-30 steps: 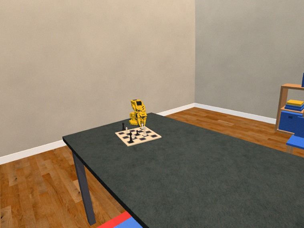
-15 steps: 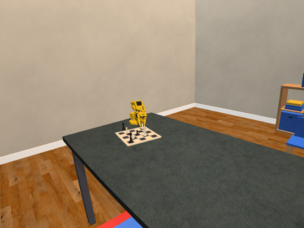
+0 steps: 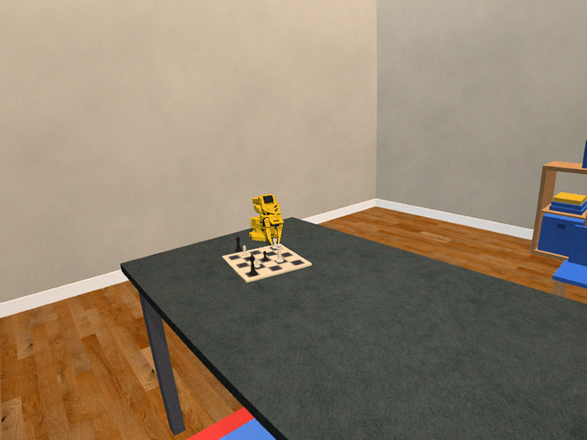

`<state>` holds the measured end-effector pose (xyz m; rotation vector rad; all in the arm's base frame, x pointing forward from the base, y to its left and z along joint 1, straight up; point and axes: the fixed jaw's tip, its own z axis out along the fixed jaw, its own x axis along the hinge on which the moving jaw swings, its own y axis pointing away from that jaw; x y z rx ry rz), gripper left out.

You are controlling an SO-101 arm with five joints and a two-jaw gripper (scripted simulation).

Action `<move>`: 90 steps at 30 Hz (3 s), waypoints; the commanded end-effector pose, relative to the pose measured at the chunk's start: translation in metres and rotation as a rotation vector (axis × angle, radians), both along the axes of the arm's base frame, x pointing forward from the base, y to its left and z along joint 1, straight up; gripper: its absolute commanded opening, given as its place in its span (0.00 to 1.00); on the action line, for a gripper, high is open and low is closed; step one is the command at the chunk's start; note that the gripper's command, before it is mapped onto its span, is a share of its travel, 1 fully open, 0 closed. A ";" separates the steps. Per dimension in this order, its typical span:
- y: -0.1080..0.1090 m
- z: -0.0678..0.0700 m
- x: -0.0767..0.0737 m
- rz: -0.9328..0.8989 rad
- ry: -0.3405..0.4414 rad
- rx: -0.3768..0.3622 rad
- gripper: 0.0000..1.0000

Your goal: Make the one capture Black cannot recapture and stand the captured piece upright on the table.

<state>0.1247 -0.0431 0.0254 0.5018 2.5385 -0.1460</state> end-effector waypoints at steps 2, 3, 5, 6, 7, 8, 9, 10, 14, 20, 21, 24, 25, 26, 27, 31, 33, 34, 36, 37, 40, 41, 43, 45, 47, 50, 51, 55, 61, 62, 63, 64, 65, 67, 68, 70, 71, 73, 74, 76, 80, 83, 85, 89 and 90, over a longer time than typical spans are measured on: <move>0.002 -0.006 -0.004 -0.005 0.029 0.019 0.12; 0.002 -0.006 -0.004 -0.006 0.031 0.019 0.12; 0.002 -0.006 -0.004 -0.006 0.033 0.020 0.12; 0.002 -0.006 -0.004 -0.006 0.033 0.020 0.12; 0.002 -0.006 -0.004 -0.006 0.033 0.020 0.12; 0.002 -0.006 -0.004 -0.006 0.033 0.020 0.12; 0.002 -0.006 -0.004 -0.006 0.033 0.020 0.12; 0.002 -0.006 -0.004 -0.006 0.033 0.020 0.12; 0.002 -0.006 -0.004 -0.006 0.033 0.020 0.12; 0.002 -0.003 -0.004 -0.006 0.029 0.019 0.12; 0.002 -0.002 -0.004 -0.006 0.028 0.018 0.12; 0.002 0.002 -0.004 -0.006 0.023 0.016 0.12; 0.002 0.004 -0.004 -0.006 0.021 0.015 0.12; 0.002 0.006 -0.004 -0.006 0.019 0.015 0.12; 0.002 0.008 -0.004 -0.006 0.019 0.015 0.12; 0.002 0.013 -0.004 -0.006 0.019 0.015 0.12; 0.002 0.018 -0.004 -0.006 0.019 0.015 0.12; 0.002 0.020 -0.004 -0.006 0.019 0.015 0.12; 0.002 0.026 -0.004 -0.006 0.020 0.015 0.12; 0.002 0.028 -0.004 -0.006 0.020 0.015 0.12; 0.002 0.036 -0.005 -0.006 0.020 0.015 0.12; 0.002 0.039 -0.005 -0.006 0.020 0.015 0.12; 0.002 0.044 -0.005 -0.006 0.020 0.015 0.12; 0.002 0.048 -0.005 -0.006 0.020 0.015 0.12; 0.002 0.048 -0.005 -0.006 0.020 0.015 0.12; 0.002 0.054 -0.005 -0.006 0.020 0.015 0.12; 0.002 0.056 -0.005 -0.006 0.020 0.015 0.12; 0.002 0.061 -0.005 -0.006 0.020 0.015 0.12; 0.002 0.063 -0.005 -0.006 0.020 0.015 0.12; 0.002 0.063 -0.005 -0.006 0.020 0.015 0.12; 0.002 0.063 -0.005 -0.006 0.020 0.015 0.12; 0.002 0.063 -0.005 -0.006 0.020 0.015 0.12; 0.002 0.063 -0.005 -0.006 0.020 0.015 0.12; 0.002 0.063 -0.005 -0.005 0.020 0.015 0.12; 0.003 0.063 -0.004 -0.003 0.021 0.015 0.12; 0.004 0.064 -0.004 0.007 0.023 0.016 0.12; 0.005 0.064 -0.003 0.016 0.025 0.016 0.12; 0.008 0.065 -0.002 0.043 0.030 0.017 0.13; 0.010 0.066 0.000 0.062 0.034 0.018 0.13; 0.015 0.068 0.003 0.109 0.044 0.019 0.14; 0.026 0.072 0.008 0.204 0.064 0.021 0.16; 0.036 0.075 0.012 0.283 0.081 0.021 0.18; 0.048 0.078 0.017 0.371 0.100 0.020 0.20; 0.076 0.083 0.024 0.566 0.142 0.011 0.25; 0.084 0.084 0.026 0.616 0.153 0.008 0.26</move>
